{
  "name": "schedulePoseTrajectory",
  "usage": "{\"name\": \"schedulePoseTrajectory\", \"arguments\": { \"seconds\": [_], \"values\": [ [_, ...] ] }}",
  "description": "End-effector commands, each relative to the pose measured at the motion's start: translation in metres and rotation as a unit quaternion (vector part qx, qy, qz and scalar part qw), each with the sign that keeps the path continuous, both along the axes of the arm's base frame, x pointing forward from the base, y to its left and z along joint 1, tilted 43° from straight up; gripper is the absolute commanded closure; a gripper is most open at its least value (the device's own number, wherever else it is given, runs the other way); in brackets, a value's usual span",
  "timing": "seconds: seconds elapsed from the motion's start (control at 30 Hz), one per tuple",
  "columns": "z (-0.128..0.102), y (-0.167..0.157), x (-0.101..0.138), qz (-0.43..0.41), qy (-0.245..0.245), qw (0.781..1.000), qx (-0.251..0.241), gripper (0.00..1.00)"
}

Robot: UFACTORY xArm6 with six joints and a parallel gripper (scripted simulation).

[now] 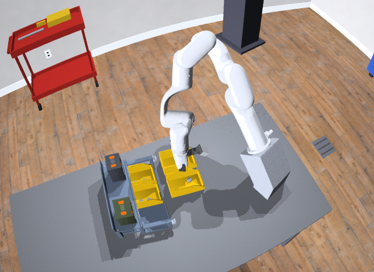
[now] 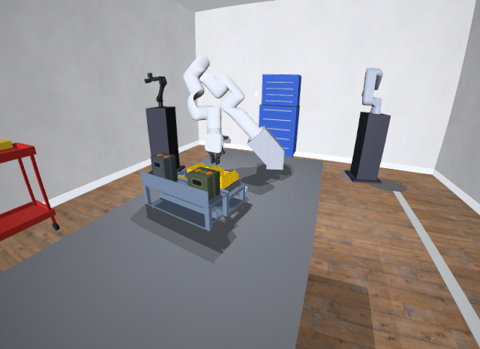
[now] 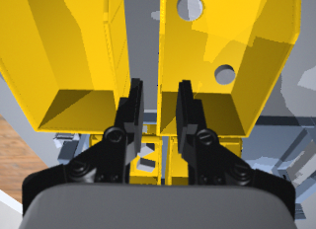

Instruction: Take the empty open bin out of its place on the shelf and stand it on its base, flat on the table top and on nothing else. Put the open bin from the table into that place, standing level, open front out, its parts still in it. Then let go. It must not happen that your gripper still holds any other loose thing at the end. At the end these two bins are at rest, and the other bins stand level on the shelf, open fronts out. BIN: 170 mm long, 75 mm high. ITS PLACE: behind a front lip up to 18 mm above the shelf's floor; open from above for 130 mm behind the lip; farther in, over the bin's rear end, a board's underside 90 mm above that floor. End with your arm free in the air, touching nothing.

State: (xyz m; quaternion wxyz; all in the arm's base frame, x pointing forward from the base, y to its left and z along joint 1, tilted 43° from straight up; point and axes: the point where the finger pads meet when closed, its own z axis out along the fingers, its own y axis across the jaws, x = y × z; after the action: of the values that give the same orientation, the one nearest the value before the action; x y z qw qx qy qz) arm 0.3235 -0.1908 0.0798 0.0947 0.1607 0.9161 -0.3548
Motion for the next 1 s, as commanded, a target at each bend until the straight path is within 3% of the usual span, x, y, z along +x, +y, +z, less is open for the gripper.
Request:
{"name": "schedulePoseTrajectory", "arguments": {
  "seconds": [0.0, 0.97],
  "values": [
    [-0.004, -0.0042, 0.0016, 0.001, -0.001, 1.0, 0.0, 0.74],
    [-0.0138, -0.0135, 0.0024, 0.001, -0.001, 1.0, 0.0, 0.74]
  ]
}}
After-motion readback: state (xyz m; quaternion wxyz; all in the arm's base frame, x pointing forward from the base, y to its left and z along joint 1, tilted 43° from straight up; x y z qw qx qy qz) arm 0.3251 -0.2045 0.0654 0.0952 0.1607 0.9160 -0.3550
